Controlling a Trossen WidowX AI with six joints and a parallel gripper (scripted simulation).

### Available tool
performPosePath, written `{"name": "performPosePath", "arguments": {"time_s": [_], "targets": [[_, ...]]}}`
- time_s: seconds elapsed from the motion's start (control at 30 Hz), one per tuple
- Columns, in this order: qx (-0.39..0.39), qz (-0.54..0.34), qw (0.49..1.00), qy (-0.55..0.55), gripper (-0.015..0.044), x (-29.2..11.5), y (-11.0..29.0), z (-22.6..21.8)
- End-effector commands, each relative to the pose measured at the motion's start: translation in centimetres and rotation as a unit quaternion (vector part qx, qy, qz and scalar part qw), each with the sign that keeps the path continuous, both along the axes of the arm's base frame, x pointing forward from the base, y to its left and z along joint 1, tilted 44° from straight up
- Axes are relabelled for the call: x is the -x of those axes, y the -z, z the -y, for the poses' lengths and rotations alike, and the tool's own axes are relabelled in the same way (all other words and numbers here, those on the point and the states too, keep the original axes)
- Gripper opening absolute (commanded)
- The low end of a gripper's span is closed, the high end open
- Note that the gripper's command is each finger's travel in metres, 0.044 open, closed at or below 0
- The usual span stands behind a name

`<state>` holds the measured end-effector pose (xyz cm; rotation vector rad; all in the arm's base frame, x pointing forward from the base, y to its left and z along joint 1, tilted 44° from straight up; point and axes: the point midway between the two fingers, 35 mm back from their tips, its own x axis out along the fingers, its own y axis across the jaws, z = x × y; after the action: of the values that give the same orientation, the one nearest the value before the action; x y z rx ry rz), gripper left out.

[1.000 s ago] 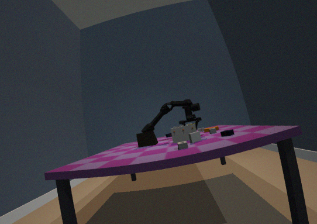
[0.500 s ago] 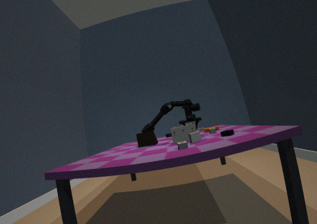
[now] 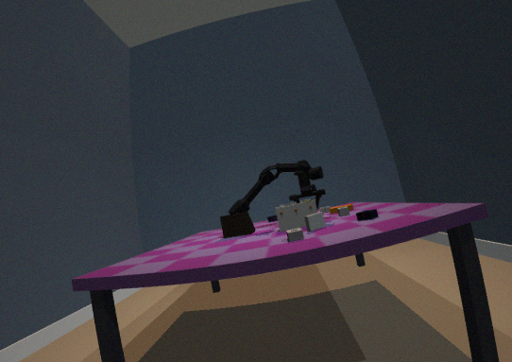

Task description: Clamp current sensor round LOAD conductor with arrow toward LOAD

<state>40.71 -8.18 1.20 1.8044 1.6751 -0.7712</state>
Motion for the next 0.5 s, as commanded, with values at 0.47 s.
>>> {"name": "performPosePath", "arguments": {"time_s": [0.47], "targets": [[0.001, 0.004, 1.000, 0.004, 0.0000, -0.02, -0.02, 0.05]]}}
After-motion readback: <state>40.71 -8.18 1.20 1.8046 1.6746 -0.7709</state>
